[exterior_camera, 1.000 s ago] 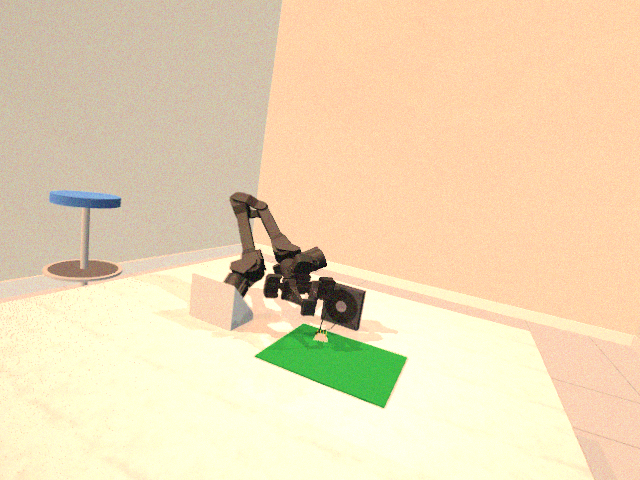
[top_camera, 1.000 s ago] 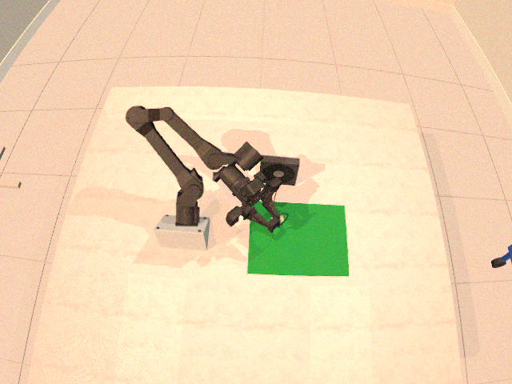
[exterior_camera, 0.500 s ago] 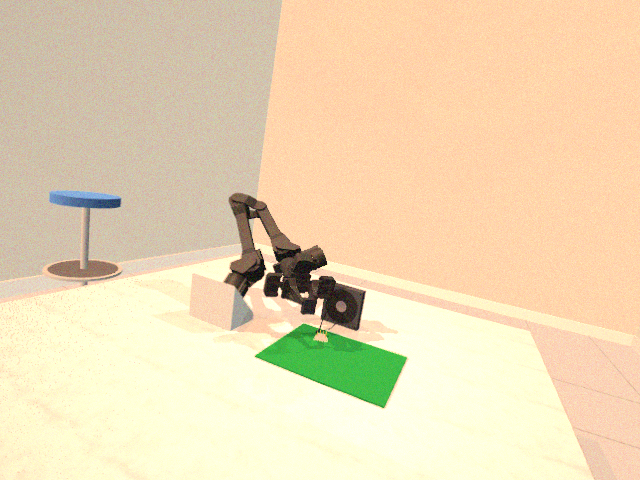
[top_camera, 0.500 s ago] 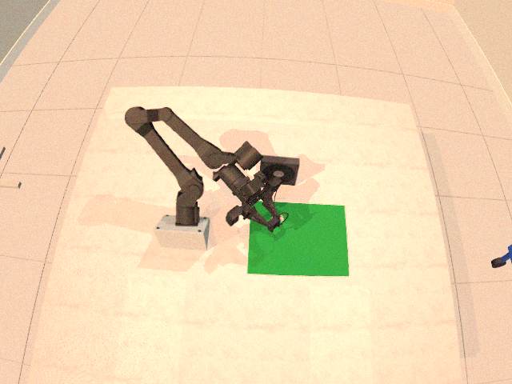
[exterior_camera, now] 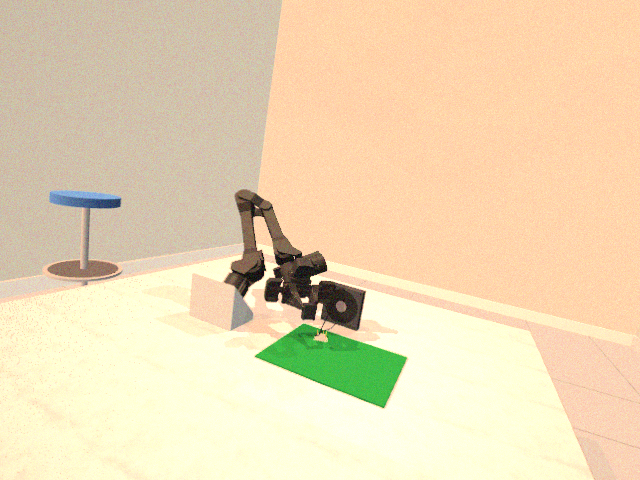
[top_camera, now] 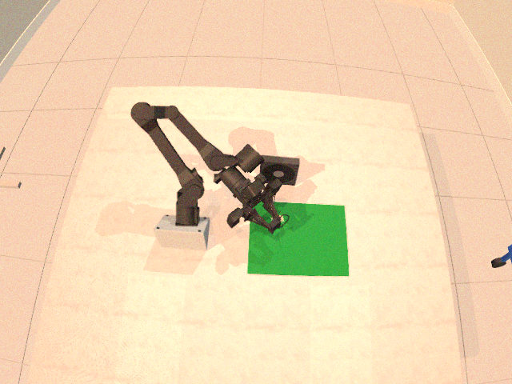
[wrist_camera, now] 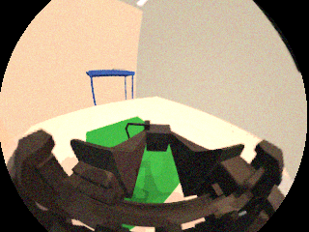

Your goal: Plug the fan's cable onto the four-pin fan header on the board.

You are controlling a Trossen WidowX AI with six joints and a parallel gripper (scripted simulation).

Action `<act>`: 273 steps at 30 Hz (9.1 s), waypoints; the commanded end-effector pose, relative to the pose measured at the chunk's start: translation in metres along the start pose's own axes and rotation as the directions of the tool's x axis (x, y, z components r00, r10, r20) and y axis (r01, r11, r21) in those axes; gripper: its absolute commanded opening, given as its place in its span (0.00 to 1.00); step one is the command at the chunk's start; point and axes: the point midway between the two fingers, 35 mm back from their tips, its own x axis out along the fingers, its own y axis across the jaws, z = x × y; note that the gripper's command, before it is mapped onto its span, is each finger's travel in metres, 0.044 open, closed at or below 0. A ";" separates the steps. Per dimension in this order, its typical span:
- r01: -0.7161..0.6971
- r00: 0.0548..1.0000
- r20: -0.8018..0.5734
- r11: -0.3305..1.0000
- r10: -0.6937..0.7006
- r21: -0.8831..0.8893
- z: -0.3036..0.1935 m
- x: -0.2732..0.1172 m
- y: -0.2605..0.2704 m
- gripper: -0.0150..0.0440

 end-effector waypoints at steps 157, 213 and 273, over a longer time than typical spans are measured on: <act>0.008 1.000 -0.006 1.000 -0.008 0.003 -0.071 0.009 0.001 0.60; 0.095 0.978 -0.143 0.930 -0.154 -0.356 -0.038 -0.073 -0.014 1.00; -0.863 0.206 -0.978 0.474 0.017 -0.174 -0.006 0.036 -0.009 1.00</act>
